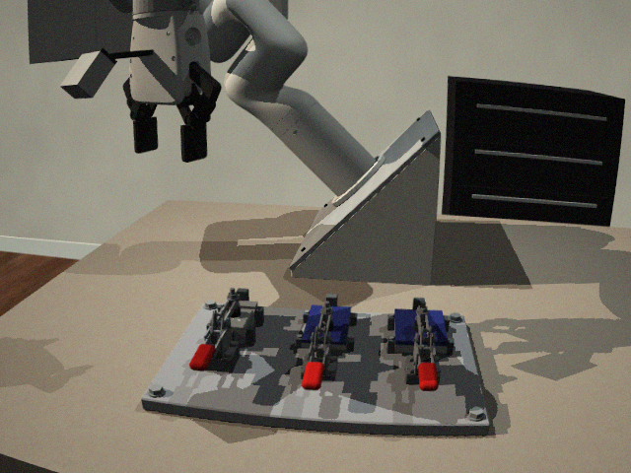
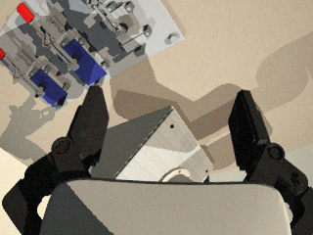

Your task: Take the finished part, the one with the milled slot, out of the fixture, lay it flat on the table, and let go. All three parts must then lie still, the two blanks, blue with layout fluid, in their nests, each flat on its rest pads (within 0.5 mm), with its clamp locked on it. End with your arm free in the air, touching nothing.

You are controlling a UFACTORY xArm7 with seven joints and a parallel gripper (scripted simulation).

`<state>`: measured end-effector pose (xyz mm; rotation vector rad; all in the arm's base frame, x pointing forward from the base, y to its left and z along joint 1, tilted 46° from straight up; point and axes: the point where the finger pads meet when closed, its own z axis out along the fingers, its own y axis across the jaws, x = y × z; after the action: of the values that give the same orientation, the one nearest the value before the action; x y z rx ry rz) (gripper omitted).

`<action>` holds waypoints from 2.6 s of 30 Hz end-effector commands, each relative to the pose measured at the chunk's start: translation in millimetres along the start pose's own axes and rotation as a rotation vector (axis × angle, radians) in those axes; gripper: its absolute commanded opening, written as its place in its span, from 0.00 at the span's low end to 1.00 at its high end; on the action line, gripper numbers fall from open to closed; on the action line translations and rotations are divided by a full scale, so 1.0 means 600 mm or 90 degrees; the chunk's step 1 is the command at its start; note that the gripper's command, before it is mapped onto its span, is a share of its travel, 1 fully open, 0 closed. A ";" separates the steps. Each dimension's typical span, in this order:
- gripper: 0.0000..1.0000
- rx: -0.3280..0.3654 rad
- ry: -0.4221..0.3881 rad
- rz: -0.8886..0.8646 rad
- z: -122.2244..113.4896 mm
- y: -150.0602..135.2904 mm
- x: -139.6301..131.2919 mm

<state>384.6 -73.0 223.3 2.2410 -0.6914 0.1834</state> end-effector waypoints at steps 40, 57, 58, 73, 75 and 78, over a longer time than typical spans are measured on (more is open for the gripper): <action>0.00 0.007 0.011 -0.344 0.041 -0.106 -0.057; 0.00 0.007 0.011 -0.344 0.041 -0.106 -0.057; 0.00 0.007 0.011 -0.344 0.041 -0.106 -0.057; 1.00 0.007 0.011 -0.344 0.041 -0.106 -0.057; 1.00 0.007 0.011 -0.344 0.041 -0.106 -0.057; 1.00 0.007 0.011 -0.344 0.041 -0.106 -0.057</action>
<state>386.4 -42.1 153.0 2.3433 -0.0602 -0.0672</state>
